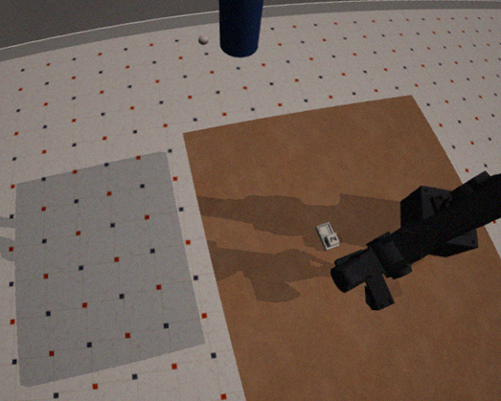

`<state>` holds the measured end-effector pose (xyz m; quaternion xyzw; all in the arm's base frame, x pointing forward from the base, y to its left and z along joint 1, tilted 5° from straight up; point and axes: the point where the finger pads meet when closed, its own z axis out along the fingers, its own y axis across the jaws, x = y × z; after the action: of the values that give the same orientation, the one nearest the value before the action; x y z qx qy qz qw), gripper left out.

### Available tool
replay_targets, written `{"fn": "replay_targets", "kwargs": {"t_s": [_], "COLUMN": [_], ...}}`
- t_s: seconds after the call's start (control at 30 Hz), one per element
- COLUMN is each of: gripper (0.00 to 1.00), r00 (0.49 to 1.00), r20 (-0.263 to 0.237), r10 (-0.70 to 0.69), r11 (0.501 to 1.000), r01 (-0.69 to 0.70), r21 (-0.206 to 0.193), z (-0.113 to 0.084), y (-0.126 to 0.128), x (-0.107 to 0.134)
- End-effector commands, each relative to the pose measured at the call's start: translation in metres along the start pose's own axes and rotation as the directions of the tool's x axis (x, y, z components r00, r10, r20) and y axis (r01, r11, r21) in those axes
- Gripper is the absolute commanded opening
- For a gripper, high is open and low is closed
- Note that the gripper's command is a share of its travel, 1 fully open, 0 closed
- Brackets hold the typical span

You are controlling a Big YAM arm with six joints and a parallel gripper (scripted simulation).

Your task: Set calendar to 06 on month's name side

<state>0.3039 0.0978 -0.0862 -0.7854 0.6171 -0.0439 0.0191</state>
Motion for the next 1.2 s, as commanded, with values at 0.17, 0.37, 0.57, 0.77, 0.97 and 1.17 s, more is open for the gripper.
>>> {"fn": "replay_targets", "kwargs": {"t_s": [0.17, 0.37, 0.57, 0.77, 0.97, 1.17], "gripper": [0.26, 0.26, 0.26, 0.34, 0.41, 0.45], "r00": [1.000, 1.000, 1.000, 1.000, 1.000, 1.000], "r20": [0.006, 0.006, 0.006, 0.006, 0.006, 0.006], "r10": [0.002, 0.002, 0.002, 0.002, 0.002, 0.002], "r11": [1.000, 1.000, 1.000, 1.000, 1.000, 1.000], "r01": [-0.002, -0.002, -0.002, -0.002, -0.002, -0.002], "r21": [0.027, 0.027, 0.027, 0.027, 0.027, 0.027], "z": [0.0015, 0.0015, 0.0015, 0.0015, 0.0015, 0.0015], "y": [-0.0174, -0.0174, -0.0174, -0.0174, -0.0174, -0.0174], "x": [0.0026, 0.0026, 0.0026, 0.0026, 0.0026, 0.0026]}}
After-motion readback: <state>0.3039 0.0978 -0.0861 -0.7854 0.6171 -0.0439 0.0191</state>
